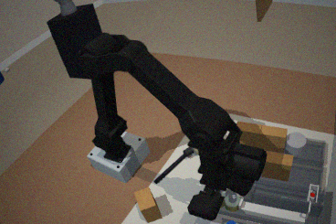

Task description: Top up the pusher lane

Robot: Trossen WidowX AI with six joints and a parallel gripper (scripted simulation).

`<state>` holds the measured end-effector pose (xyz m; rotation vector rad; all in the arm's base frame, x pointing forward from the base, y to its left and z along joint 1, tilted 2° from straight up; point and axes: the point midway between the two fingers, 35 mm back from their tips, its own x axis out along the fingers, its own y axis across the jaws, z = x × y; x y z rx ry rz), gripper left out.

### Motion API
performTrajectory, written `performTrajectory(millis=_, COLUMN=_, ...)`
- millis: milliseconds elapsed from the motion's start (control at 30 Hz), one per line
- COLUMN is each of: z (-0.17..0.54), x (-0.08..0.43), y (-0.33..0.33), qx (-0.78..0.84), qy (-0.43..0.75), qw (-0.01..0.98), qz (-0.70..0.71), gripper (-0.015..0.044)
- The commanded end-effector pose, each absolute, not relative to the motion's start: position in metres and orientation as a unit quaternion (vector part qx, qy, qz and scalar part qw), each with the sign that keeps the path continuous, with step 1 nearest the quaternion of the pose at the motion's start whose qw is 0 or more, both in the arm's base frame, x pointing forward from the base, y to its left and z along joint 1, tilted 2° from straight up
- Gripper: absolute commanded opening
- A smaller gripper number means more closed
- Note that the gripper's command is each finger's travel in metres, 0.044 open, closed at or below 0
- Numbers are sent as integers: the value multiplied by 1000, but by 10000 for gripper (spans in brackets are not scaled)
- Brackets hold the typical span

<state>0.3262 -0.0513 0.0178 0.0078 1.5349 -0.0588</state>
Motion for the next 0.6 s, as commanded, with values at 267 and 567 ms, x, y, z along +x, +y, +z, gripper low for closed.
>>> performTrajectory(millis=267, z=18, x=327, y=-51, qx=4, qy=689, qw=724, qz=-26, gripper=0)
performTrajectory(millis=567, z=18, x=325, y=-51, qx=4, qy=690, qw=724, qz=-26, gripper=0)
